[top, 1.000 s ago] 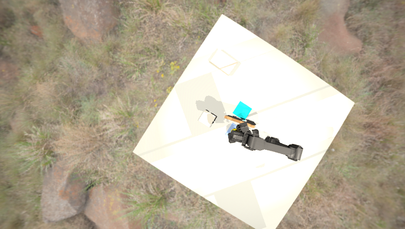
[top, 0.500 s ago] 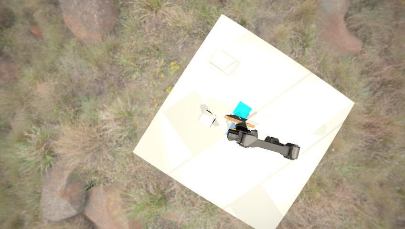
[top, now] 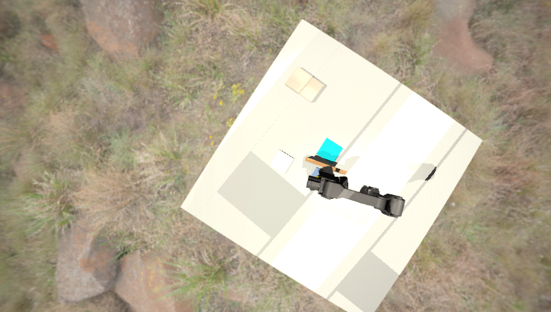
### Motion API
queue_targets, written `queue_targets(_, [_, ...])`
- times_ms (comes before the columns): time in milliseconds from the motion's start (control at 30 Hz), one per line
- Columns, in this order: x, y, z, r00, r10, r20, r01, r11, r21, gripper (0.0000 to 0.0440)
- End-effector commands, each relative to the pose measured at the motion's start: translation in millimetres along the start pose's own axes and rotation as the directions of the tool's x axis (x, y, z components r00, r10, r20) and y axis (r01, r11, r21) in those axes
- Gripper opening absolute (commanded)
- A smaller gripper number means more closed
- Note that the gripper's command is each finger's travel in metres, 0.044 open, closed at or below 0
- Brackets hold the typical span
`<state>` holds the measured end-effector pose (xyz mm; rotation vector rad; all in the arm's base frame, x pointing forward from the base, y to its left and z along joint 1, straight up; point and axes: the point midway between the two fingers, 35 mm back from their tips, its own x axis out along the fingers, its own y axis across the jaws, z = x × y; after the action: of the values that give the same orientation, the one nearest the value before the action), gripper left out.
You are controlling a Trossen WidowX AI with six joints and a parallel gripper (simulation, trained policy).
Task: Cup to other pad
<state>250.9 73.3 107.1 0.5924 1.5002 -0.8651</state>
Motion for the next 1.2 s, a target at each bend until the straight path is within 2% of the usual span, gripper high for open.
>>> queue_targets(0, [15.3,0.3,-1.0,1.0,-0.023,0.001,0.023,1.0,-0.009,0.0185])
queue_targets(267, [42.8,2.1,-3.9,0.999,-0.036,-0.002,0.035,0.998,-0.054,0.0183])
queue_targets(500, [48.7,3.5,-1.1,1.0,-0.016,0.013,0.017,0.996,-0.09,0.0038])
queue_targets(567, [47.0,3.4,0.1,1.0,-0.009,0.018,0.011,0.995,-0.096,0.0012])
queue_targets(867, [30.1,3.0,5.6,0.999,0.034,0.025,-0.032,0.997,-0.073,0.0028])
queue_targets(1167, [3.6,-2.0,14.5,0.996,0.083,0.033,-0.083,0.997,-0.002,0.0022])
